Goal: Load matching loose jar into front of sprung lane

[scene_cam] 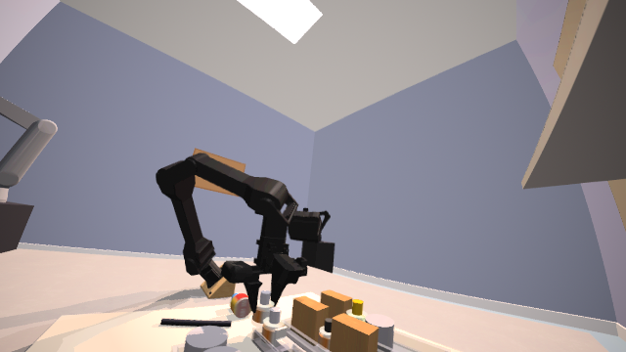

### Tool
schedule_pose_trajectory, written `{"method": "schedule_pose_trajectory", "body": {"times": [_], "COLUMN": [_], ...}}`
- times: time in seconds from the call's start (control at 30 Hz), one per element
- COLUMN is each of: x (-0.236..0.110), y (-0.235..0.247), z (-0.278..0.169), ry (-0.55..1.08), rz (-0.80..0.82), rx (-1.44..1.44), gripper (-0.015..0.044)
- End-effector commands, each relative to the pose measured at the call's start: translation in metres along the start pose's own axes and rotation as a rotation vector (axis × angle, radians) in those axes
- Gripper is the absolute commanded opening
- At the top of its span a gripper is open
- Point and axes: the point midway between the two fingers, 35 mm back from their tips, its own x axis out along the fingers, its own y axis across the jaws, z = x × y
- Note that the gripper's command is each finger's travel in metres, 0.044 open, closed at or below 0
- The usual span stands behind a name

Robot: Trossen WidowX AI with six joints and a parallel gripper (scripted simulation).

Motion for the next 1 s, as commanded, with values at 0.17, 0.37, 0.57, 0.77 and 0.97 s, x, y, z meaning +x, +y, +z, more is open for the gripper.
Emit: {"method": "schedule_pose_trajectory", "body": {"times": [0.17,0.37,0.57,0.77,0.97], "x": [-0.002,-0.002,-0.002,-0.002,-0.002], "y": [0.001,0.001,0.001,0.0,0.0], "z": [0.01,0.013,0.016,0.018,0.021], "ry": [-0.017,-0.017,-0.017,-0.017,-0.017], "rz": [-0.001,-0.001,-0.001,-0.001,-0.001], "rx": [0.006,0.006,0.006,0.007,0.007], "gripper": [0.0,0.0,0.0,0.0,0.0]}}
